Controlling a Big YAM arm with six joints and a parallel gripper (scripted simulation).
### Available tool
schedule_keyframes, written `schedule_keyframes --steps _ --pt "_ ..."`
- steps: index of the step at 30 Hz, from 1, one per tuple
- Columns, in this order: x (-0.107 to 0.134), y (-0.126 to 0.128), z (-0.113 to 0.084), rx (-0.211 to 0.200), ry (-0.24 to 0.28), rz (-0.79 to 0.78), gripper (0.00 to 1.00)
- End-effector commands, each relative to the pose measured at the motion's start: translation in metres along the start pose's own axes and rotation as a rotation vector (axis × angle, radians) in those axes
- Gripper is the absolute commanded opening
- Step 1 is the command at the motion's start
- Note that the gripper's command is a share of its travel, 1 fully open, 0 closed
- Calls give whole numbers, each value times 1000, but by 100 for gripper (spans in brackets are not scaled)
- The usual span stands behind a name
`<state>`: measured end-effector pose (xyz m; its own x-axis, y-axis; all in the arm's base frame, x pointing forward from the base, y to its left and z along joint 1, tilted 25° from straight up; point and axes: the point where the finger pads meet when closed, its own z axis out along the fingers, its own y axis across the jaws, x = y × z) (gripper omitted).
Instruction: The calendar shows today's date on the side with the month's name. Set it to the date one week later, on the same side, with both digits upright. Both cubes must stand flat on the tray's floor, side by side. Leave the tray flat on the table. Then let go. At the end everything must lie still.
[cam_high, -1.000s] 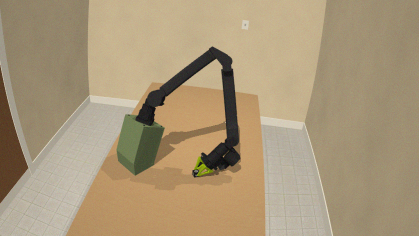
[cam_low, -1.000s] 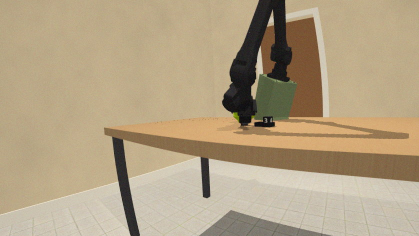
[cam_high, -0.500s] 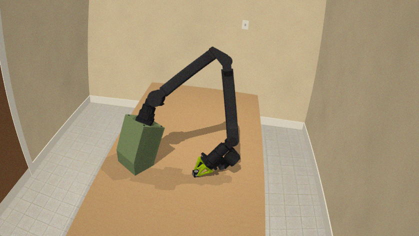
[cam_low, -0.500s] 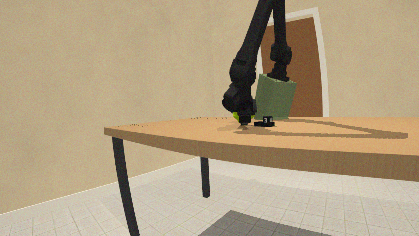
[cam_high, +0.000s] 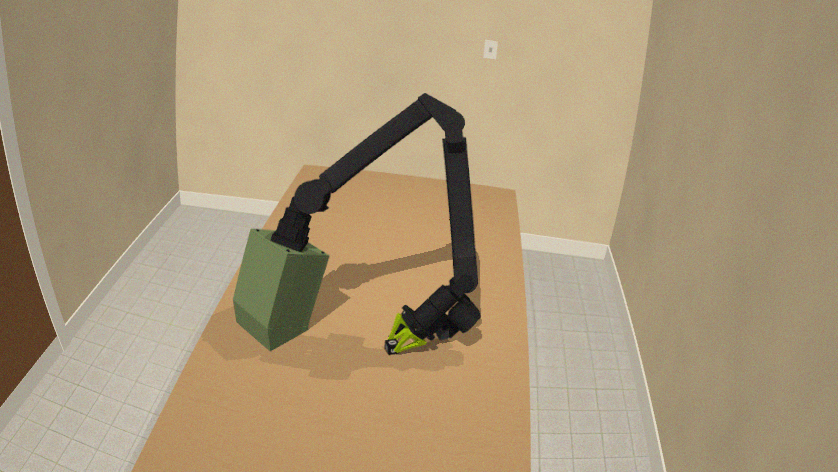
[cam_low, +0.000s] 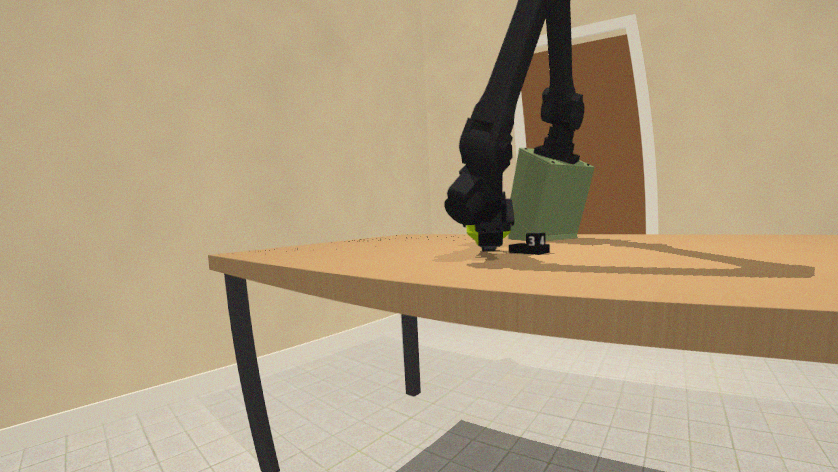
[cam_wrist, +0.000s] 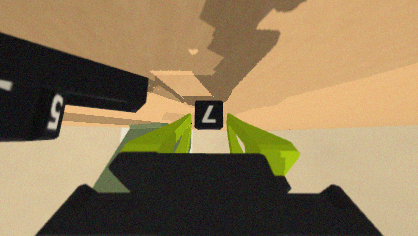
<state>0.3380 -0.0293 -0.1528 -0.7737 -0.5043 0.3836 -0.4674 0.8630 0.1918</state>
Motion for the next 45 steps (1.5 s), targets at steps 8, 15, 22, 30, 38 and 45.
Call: schedule_keyframes --steps 8,15,22,30,38,45 --pt "-7 2 0 6 -3 -3 25" --pt "-7 2 0 6 -3 -3 25" --pt "-7 2 0 6 -3 -3 25" --pt "-7 2 0 7 -3 -3 25" --pt "-7 2 0 7 -3 -3 25" --pt "-7 2 -1 7 -4 -4 25"
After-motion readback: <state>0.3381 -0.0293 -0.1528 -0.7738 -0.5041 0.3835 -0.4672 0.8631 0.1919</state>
